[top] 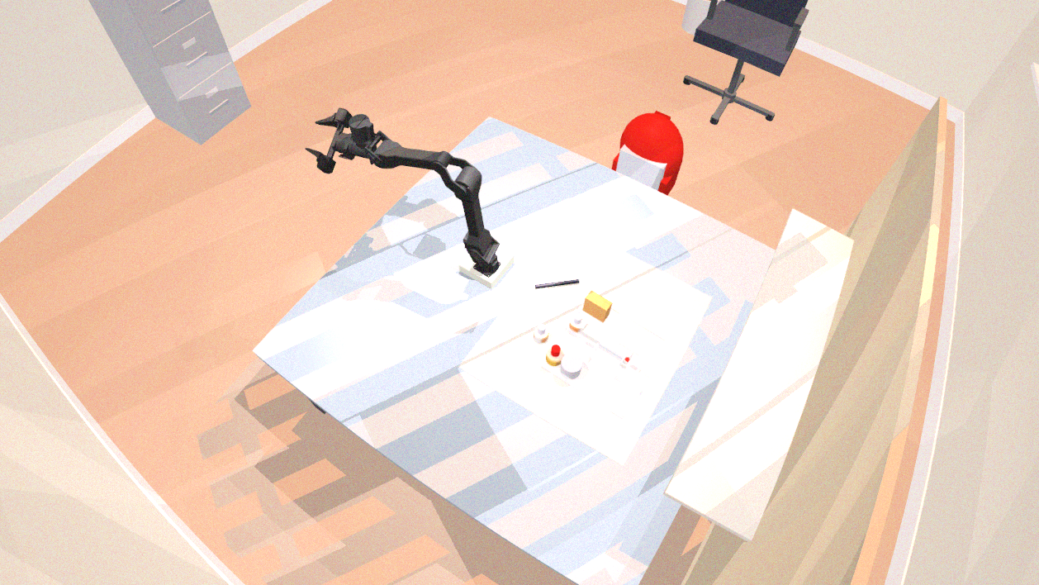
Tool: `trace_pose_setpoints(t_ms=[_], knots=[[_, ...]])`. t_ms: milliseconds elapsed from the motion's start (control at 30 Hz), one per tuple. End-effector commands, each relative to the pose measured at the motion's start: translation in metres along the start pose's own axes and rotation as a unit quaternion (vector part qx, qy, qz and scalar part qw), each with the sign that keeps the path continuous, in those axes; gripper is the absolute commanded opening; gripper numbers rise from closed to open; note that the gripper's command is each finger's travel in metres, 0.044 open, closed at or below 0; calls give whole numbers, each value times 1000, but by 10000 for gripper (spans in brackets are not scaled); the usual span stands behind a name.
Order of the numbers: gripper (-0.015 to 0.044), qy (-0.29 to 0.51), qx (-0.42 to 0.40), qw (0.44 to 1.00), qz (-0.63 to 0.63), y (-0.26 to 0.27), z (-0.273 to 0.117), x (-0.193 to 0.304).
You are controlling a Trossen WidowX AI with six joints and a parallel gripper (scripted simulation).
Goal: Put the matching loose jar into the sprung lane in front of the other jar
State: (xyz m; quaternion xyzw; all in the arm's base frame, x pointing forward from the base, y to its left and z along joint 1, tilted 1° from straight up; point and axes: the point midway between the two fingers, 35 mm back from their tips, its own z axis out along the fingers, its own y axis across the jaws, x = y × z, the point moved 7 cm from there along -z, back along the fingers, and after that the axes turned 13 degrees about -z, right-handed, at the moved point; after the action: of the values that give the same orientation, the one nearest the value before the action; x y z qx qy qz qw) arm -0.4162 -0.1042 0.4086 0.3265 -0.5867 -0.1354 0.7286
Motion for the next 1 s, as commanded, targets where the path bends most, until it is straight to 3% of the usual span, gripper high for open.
trace_pose_setpoints(t_ms=[0,367,567,733,967], knots=[[426,0,3,1000,-3,-2,0,1],[440,72,190,957,-206,-139,-23,67],[440,113,243,925,-268,-179,-42,84],[440,182,286,868,-363,-226,-78,114],[440,301,358,733,-494,-299,-150,146]])
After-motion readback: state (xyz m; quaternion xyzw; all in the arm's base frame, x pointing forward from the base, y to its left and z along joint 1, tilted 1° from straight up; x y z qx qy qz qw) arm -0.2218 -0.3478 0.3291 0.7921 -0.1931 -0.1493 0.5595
